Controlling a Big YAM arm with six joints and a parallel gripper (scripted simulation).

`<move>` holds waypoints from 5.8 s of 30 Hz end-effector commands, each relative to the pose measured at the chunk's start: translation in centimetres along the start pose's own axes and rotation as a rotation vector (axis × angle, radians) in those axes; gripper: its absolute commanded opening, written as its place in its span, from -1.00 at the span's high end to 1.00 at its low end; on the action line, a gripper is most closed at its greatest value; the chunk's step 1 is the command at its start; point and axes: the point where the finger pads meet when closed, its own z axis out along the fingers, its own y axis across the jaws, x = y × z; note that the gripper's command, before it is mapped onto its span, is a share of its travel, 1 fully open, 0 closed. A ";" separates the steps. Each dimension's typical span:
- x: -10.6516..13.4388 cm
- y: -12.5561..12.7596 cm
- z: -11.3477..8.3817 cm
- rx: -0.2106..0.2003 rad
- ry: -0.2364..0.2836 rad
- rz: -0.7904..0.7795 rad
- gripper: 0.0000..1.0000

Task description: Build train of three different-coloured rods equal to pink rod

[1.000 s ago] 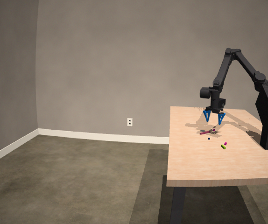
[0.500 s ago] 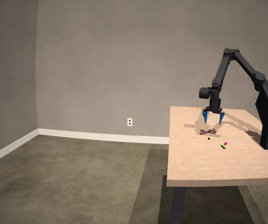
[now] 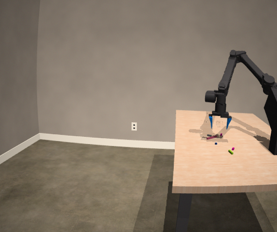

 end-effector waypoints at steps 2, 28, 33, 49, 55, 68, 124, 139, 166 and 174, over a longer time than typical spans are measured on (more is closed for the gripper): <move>0.5 0.6 -0.1 -0.003 -0.003 -0.145 -1.00; 3.1 1.6 -0.7 -0.019 -0.005 -0.723 -1.00; 3.5 1.7 -0.7 -0.016 -0.006 -0.825 -1.00; 4.1 1.6 0.0 -0.001 -0.002 -1.100 -1.00; 4.2 1.9 0.1 -0.001 -0.004 -1.184 -1.00; 5.9 2.3 -0.5 -0.013 -0.012 -1.468 -1.00; 8.0 2.7 -0.3 0.000 -0.014 -2.186 0.53; 8.0 2.7 -0.3 0.000 -0.014 -2.186 0.53; 8.3 1.8 2.1 0.007 0.004 -2.201 0.53; 8.3 1.8 3.1 0.007 0.004 -2.201 0.53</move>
